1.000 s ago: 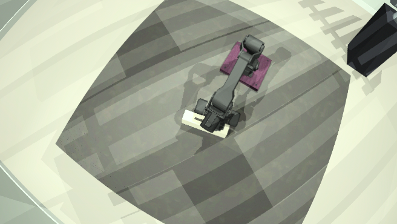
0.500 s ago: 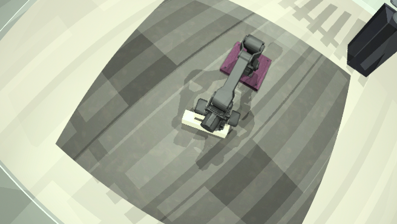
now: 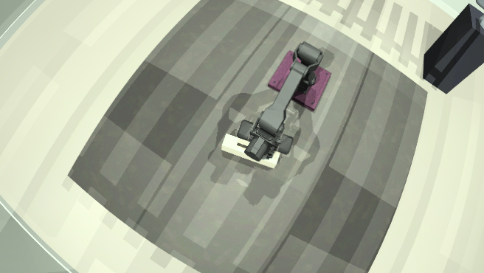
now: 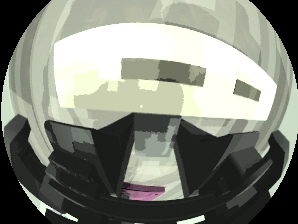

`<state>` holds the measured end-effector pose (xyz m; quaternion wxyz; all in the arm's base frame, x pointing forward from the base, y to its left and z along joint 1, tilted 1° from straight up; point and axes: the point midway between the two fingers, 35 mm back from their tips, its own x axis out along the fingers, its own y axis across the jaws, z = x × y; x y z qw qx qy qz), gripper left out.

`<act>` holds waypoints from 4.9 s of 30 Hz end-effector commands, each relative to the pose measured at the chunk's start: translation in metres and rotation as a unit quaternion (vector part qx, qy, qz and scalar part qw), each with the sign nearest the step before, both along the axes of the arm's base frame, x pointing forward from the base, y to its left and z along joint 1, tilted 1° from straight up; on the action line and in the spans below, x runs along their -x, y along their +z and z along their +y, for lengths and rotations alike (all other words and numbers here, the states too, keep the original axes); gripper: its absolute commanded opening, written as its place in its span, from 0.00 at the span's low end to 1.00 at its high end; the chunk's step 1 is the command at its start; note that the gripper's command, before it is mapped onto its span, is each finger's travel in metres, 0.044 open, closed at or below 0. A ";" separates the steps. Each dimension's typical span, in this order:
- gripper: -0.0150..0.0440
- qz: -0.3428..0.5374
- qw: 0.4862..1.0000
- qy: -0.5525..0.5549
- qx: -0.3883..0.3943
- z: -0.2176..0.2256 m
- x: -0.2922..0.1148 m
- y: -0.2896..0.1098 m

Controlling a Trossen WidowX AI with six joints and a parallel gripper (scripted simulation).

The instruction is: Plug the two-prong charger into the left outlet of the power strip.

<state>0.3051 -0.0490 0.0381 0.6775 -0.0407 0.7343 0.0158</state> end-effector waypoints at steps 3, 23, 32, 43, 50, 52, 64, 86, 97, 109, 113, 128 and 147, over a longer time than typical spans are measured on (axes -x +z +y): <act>0.25 -0.016 1.000 0.001 -0.001 0.000 -0.007 0.002; 0.25 -0.016 1.000 0.001 -0.001 0.000 -0.008 0.005; 0.25 -0.016 1.000 0.001 -0.001 0.001 -0.008 0.006; 0.25 -0.016 1.000 0.001 -0.001 0.001 -0.008 0.006; 0.25 -0.016 1.000 0.001 -0.001 0.001 -0.008 0.006; 0.25 -0.016 1.000 0.001 -0.001 0.001 -0.008 0.005; 0.30 -0.001 1.000 0.000 0.000 0.000 -0.001 0.002; 1.00 -0.003 1.000 0.000 0.000 0.000 0.001 0.002; 1.00 -0.006 1.000 0.000 0.000 0.000 0.004 0.002; 1.00 -0.010 1.000 0.000 -0.001 -0.001 0.008 0.001; 1.00 -0.012 1.000 0.000 -0.001 -0.001 0.009 0.001; 1.00 -0.013 1.000 0.000 -0.001 -0.002 0.019 0.001; 1.00 -0.013 1.000 0.001 -0.001 -0.005 0.042 0.001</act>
